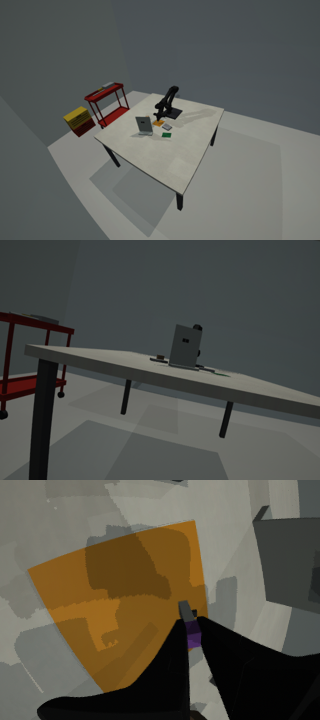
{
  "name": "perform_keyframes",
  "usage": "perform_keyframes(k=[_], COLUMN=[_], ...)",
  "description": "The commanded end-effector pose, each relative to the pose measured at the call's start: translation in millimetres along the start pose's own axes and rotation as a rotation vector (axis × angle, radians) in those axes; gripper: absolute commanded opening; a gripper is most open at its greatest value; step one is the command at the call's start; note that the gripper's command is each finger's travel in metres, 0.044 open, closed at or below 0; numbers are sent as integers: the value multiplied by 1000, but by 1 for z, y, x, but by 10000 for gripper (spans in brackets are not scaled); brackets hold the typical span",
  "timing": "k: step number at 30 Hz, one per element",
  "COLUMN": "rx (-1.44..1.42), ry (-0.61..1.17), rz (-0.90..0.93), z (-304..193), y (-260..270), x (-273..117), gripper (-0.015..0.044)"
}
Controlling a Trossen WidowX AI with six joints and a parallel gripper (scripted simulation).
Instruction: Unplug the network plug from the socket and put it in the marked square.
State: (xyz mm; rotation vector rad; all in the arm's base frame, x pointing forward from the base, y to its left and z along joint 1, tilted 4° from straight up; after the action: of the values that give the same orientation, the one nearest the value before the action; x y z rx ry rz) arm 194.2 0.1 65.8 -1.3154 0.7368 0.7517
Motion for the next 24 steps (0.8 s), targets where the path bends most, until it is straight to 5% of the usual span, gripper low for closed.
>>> perform_keyframes(k=[1, 24], rx=[5, 1], ry=[7, 0], rz=[6, 4], z=[-1, 2], y=[6, 7], x=[4, 9], gripper=[0, 0])
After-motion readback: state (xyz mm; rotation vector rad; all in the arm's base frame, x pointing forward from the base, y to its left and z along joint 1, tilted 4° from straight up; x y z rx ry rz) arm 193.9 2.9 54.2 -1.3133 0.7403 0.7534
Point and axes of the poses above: the point midway between the two fingers, 35 mm back from their tips, its own x axis out along the fingers, its own y axis across the jaws, z = x × y, the point moved 4 cm from there along -x, back along the fingers, and after that the axes turned 5 degrees about x, right-handed, at the moved point
